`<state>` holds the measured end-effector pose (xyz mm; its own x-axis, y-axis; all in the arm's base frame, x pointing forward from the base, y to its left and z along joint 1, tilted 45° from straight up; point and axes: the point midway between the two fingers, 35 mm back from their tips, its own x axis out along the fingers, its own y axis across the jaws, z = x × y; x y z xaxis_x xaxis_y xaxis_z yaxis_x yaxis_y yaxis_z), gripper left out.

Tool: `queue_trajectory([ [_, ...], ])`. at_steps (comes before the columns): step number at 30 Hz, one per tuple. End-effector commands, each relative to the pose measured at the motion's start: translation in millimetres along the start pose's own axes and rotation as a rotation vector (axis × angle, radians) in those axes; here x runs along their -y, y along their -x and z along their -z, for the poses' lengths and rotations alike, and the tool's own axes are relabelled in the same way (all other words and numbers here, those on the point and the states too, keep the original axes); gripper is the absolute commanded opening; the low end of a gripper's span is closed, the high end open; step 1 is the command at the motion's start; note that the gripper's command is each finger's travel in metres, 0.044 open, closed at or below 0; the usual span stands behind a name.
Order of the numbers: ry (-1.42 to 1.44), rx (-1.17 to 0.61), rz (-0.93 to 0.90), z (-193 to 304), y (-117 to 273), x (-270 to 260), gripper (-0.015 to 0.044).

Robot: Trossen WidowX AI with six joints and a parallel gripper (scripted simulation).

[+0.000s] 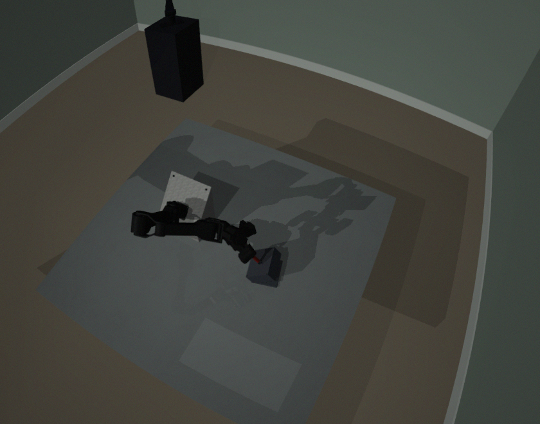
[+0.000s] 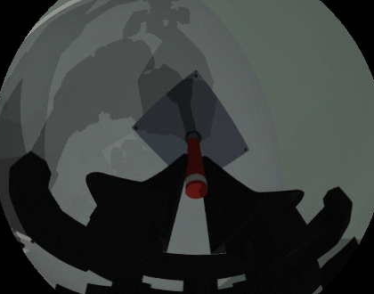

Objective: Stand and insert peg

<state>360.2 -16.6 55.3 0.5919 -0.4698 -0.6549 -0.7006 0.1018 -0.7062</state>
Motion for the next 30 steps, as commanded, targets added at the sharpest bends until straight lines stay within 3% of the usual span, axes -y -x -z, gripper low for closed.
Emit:
queue_trajectory([
  [1,-0.001,0.001,0.001,-0.2,1.2,0.4,0.0000],
  [30,-0.001,0.001,0.002,-2.7,-7.7,-0.4,0.0000],
])
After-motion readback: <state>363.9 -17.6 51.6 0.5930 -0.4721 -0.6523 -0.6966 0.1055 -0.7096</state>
